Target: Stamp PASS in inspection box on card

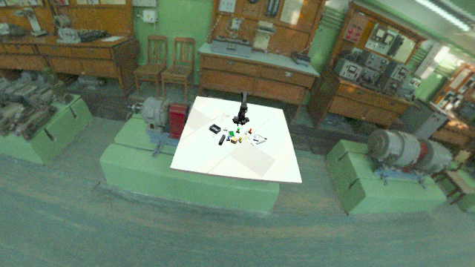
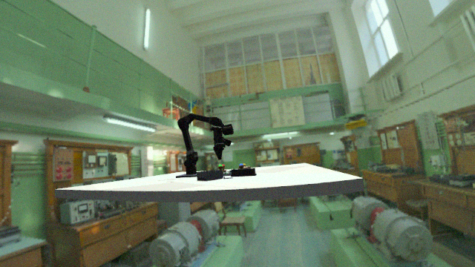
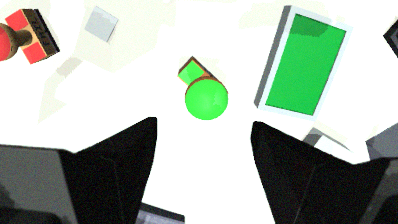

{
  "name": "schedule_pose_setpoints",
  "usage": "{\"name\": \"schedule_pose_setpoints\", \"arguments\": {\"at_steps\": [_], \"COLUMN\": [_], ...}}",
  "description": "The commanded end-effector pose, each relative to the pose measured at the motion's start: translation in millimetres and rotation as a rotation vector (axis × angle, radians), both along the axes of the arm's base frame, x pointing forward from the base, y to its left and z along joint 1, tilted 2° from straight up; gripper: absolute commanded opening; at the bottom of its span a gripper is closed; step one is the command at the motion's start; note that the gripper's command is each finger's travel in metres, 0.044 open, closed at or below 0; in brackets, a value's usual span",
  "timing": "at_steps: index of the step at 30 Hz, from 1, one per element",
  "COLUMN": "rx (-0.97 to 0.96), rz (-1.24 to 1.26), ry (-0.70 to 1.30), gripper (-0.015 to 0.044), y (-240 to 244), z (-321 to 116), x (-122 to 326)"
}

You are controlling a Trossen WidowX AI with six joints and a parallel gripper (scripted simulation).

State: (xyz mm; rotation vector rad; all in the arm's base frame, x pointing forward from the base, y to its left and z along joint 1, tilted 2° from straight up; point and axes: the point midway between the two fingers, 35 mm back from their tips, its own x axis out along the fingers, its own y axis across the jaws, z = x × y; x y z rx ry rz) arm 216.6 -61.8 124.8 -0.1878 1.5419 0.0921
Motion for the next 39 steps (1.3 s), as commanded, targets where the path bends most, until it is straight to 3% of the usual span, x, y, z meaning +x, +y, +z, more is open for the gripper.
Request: {"name": "schedule_pose_setpoints", "arguments": {"at_steps": [1,39], "rx": [0.013,0.012], "rz": [0.005,0.005], "ry": [0.019,0.019], "gripper": [0.0227,0.0227], "y": [-3,-8], "z": [-3,-62], "x": [-5,1]}}
